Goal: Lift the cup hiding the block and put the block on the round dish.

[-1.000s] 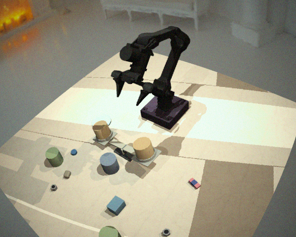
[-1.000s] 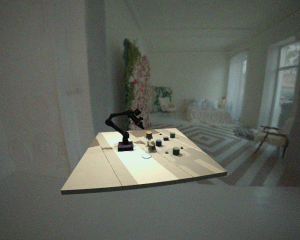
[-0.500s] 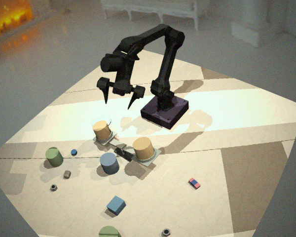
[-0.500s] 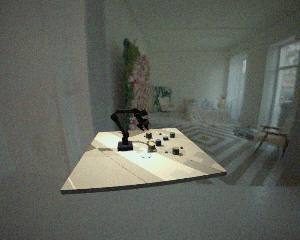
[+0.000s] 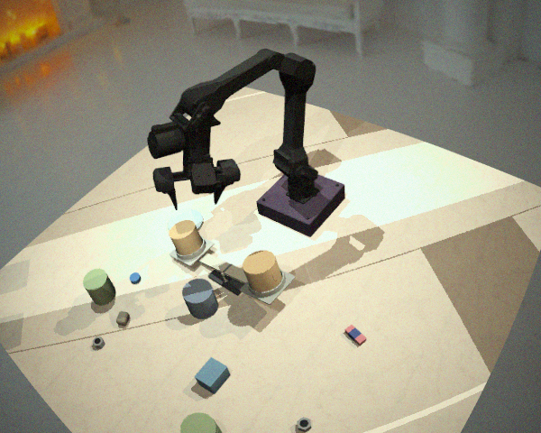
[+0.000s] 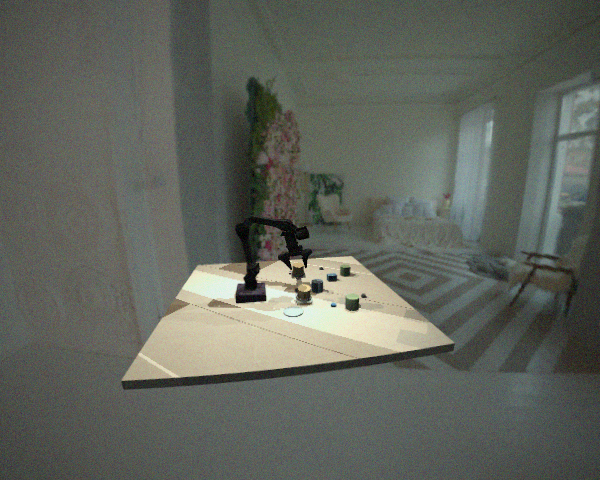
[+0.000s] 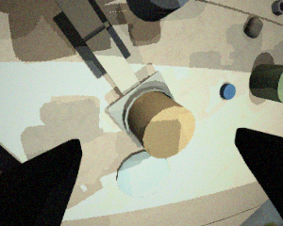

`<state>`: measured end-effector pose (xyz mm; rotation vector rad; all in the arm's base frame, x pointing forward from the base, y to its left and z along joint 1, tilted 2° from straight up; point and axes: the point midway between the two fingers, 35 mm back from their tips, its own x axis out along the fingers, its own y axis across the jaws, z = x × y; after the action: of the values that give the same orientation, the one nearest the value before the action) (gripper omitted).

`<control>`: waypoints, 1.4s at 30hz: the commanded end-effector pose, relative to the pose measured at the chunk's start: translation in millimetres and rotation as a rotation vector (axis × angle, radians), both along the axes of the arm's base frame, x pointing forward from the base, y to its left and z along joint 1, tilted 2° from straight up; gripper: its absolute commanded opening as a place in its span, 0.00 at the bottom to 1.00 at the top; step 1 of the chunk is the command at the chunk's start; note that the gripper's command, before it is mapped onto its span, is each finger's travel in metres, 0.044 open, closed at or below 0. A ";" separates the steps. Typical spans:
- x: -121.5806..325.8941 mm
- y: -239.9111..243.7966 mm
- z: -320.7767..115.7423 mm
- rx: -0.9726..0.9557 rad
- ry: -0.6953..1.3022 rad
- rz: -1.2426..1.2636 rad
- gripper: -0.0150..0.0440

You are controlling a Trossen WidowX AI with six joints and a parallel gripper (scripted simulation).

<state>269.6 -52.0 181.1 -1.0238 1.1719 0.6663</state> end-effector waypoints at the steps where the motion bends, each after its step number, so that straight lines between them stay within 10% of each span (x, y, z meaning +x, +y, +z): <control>1: 8.1 -9.3 -6.9 -0.019 0.049 0.093 1.00; 16: 36.0 -54.9 -52.2 -0.037 0.253 0.521 1.00; 42: 39.9 -56.8 -91.4 -0.037 0.255 0.526 1.00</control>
<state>309.0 -109.0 93.5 -1.3197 1.1439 1.2177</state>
